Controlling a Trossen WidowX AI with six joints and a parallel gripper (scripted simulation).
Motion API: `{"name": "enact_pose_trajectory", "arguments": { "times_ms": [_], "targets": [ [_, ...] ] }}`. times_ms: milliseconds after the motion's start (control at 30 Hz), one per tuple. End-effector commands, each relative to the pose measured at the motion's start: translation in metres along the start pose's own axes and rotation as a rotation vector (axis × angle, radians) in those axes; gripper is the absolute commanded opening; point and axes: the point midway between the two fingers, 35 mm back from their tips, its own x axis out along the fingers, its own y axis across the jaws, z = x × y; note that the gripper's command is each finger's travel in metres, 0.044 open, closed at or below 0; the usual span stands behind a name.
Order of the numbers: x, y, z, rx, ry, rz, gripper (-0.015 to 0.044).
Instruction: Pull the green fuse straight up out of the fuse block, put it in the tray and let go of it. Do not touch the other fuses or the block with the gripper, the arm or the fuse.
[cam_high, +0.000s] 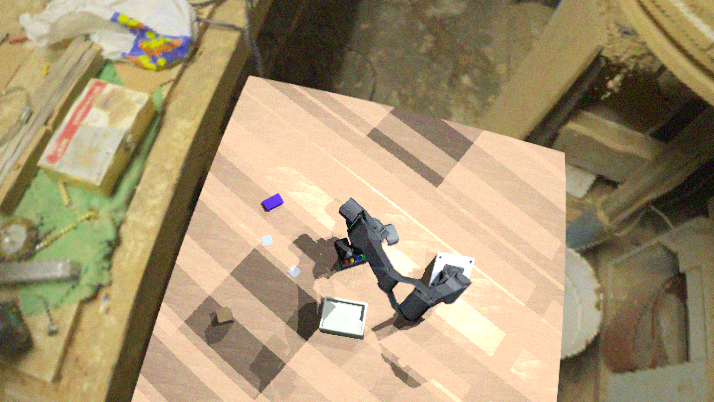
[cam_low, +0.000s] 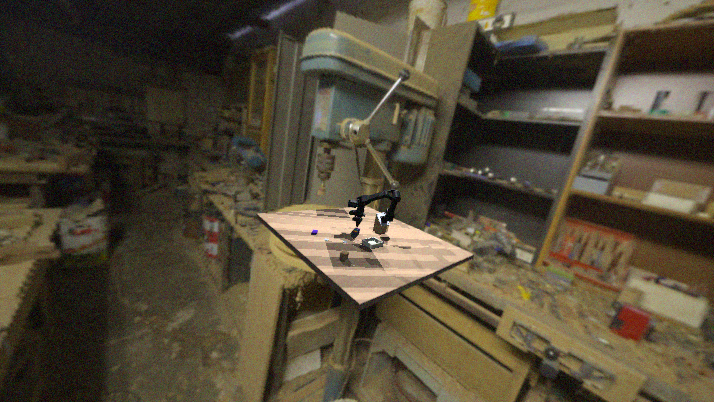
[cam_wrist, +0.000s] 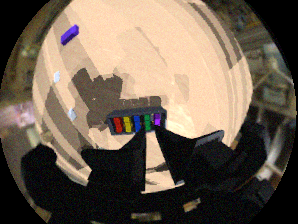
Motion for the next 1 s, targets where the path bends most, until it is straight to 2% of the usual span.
{"name": "enact_pose_trajectory", "arguments": {
  "times_ms": [0, 967],
  "targets": [
    [0.004, 0.001, -0.001, 0.004, 0.004, 0.002, 0.0067],
    [0.019, 0.002, -0.001, 0.004, 0.005, 0.003, 0.0067]
  ]
}}
